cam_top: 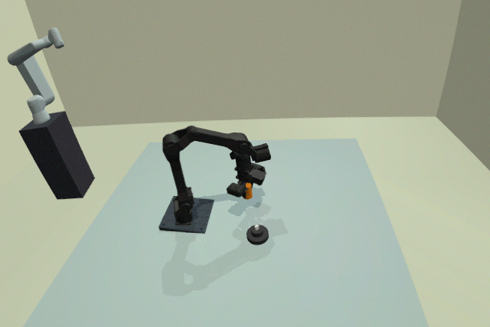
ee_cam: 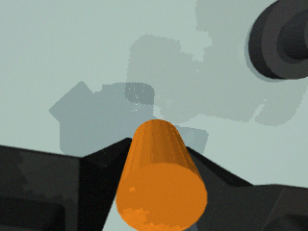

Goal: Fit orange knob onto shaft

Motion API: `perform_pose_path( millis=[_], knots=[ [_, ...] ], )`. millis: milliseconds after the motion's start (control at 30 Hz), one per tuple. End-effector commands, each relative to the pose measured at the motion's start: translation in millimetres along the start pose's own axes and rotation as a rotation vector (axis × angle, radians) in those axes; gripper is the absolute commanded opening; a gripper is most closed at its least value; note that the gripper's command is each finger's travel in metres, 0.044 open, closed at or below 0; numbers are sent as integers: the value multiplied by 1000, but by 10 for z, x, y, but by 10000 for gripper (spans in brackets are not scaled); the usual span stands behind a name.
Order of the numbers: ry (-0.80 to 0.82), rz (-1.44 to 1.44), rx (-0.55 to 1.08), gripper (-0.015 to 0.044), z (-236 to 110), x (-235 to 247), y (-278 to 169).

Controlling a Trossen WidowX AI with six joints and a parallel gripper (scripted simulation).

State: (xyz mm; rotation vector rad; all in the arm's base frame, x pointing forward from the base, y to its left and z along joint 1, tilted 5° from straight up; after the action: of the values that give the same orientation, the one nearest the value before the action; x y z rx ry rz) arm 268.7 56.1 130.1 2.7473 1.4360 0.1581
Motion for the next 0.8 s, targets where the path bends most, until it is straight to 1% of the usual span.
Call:
perform_pose_path(
  millis=[0, 333, 567, 767],
  knots=[
    [6, 7, -4, 0, -283, -11, 1],
    [-5, 20, 2, 0, -790, -116, -70],
    [9, 19, 3, 0, -793, -117, -66],
    [127, 17, 4, 0, -872, -140, -43]
  ],
)
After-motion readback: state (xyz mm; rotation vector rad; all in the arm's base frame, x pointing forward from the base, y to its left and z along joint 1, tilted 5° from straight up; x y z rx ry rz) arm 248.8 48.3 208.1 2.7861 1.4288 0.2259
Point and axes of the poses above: the point midway between the two fingers, 35 mm back from their tips, its own z axis out along the fingers, its own x axis across the jaws, y = z × x, the point moved 1 cm from there along -z, back along the fingers
